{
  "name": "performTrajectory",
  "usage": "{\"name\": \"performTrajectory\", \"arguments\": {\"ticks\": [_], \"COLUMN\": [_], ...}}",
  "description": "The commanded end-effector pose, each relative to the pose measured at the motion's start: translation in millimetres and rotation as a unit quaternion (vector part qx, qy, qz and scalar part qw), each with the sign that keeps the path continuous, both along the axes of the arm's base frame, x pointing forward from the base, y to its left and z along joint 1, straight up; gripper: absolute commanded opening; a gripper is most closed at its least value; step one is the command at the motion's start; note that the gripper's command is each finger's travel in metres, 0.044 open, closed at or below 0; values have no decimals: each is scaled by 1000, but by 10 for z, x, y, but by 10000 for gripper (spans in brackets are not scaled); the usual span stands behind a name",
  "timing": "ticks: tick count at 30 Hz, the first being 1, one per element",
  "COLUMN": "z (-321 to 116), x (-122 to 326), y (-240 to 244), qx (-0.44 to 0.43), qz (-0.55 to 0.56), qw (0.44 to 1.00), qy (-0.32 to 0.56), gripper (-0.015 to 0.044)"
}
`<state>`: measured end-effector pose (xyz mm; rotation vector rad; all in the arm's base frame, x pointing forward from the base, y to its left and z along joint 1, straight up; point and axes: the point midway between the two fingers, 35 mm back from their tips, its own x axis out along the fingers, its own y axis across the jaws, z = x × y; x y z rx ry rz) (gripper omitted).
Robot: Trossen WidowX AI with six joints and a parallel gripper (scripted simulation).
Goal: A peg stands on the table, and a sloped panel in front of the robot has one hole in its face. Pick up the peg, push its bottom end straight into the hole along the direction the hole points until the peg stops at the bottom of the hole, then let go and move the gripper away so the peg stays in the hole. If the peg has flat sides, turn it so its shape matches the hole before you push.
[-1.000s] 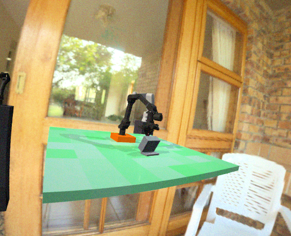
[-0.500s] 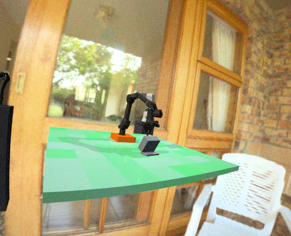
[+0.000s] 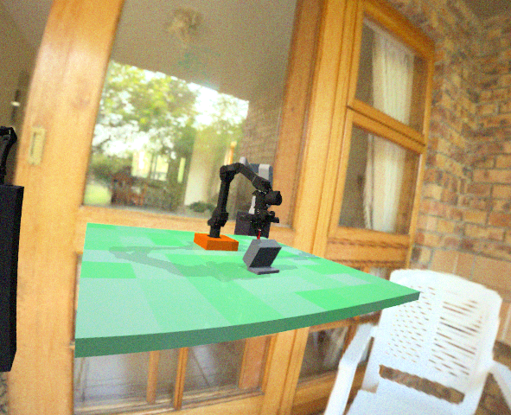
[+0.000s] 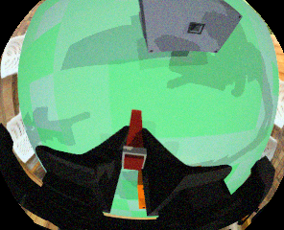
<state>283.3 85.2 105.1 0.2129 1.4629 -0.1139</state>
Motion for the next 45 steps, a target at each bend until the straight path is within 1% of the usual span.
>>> {"name": "performTrajectory", "arguments": {"ticks": [1, 45], "z": [6, -10], "x": [0, 26], "y": [-20, -249], "qx": [10, 84], "qz": [-18, -162], "qw": [1000, 978], "qy": [-11, -100], "gripper": [0, 0]}}
